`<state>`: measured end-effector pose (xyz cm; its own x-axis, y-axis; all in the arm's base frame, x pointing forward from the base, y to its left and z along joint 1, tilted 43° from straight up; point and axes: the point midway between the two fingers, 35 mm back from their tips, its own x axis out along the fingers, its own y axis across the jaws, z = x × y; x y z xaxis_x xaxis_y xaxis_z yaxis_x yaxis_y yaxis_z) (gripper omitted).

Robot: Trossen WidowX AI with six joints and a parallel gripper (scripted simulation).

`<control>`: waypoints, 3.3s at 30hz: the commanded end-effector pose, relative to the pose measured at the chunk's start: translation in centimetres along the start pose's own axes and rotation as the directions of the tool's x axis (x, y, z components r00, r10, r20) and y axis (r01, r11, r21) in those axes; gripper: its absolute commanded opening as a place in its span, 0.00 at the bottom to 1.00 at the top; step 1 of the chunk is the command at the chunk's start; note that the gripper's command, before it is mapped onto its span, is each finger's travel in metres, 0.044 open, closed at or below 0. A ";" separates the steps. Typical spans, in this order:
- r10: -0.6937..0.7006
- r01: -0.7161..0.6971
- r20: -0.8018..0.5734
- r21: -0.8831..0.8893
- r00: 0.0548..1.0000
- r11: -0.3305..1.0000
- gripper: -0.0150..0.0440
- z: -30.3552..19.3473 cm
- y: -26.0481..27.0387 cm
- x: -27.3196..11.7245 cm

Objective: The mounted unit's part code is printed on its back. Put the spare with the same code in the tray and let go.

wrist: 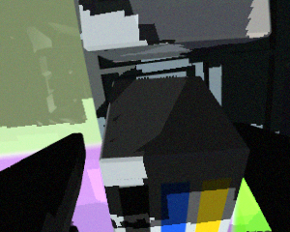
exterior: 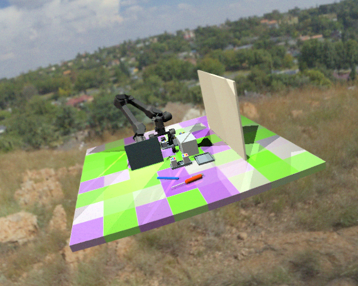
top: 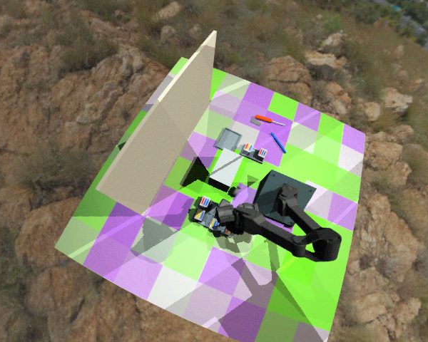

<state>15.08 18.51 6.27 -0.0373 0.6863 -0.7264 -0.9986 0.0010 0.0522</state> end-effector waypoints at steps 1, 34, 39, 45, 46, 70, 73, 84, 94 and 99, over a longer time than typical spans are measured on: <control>-0.002 0.002 -0.006 0.003 1.000 1.000 0.76 -0.1 -0.1 0.1; -0.002 0.002 -0.006 0.003 1.000 1.000 0.76 -0.1 -0.1 0.1; -0.002 0.002 -0.006 0.003 1.000 1.000 0.76 -0.1 -0.1 0.1; -0.002 0.002 -0.006 0.003 1.000 1.000 0.76 -0.1 -0.1 0.1; -0.002 0.002 -0.006 0.003 1.000 1.000 0.76 -0.1 -0.1 0.1; 0.000 0.000 0.000 0.000 1.000 1.000 0.50 0.0 0.0 0.0; 0.000 0.000 0.000 0.000 1.000 1.000 0.46 0.0 0.0 0.0; 0.000 0.000 0.000 0.000 1.000 1.000 0.25 0.0 0.0 0.0; -0.002 0.002 -0.014 -0.001 1.000 1.000 0.25 -0.2 -0.5 -2.8; -0.002 0.002 -0.017 0.000 1.000 1.000 0.25 -0.3 -0.5 -5.0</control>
<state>15.70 15.69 8.44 -0.0445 0.6667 -0.7440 -0.9980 0.0042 0.0634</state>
